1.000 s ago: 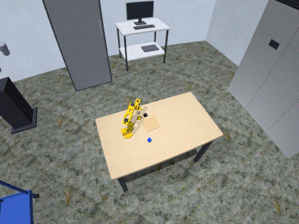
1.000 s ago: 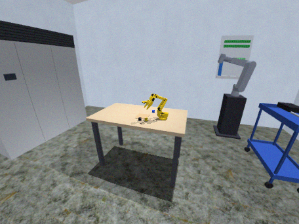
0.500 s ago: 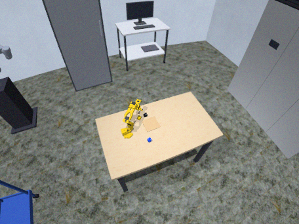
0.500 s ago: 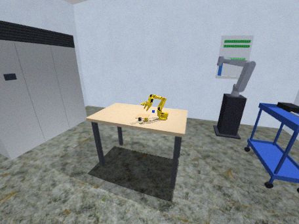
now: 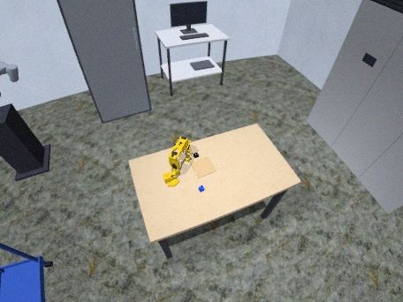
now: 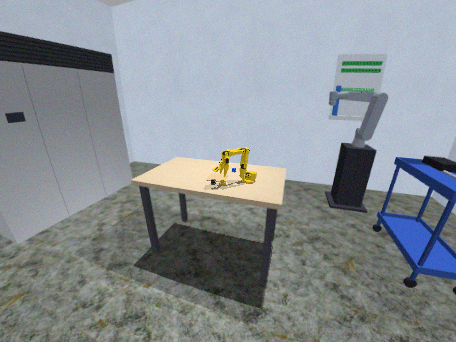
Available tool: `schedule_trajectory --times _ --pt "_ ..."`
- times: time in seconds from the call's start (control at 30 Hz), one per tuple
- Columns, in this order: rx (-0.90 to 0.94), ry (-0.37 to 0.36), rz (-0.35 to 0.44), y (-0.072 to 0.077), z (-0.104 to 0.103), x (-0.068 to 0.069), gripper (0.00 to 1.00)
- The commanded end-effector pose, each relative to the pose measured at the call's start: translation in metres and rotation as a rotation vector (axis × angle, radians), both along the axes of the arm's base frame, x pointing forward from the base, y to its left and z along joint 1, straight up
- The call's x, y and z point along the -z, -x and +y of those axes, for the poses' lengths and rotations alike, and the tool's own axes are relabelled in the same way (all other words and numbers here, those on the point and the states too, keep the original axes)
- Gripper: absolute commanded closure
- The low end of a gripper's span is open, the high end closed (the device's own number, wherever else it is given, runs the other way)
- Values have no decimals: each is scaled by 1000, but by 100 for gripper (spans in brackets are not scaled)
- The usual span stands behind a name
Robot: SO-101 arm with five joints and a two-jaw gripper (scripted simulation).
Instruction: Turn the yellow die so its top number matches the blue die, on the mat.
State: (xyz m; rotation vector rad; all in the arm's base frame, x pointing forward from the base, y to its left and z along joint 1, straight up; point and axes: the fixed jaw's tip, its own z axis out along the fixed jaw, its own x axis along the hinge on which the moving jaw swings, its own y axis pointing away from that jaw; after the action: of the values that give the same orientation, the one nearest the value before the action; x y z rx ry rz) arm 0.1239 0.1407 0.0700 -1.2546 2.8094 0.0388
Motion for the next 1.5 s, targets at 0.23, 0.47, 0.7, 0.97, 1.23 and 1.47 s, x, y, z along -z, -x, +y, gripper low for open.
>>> schedule_trajectory --times 0.23,0.47,0.7,0.97,1.23,1.47 --pt "-9 18 18 -1 2 4 65" --pt "-9 18 18 -1 2 4 65" --pt "-9 18 18 -1 2 4 65" --pt "-8 7 7 -1 3 1 65" --pt "-8 7 7 -1 3 1 65" --pt "-8 7 7 -1 3 1 65"
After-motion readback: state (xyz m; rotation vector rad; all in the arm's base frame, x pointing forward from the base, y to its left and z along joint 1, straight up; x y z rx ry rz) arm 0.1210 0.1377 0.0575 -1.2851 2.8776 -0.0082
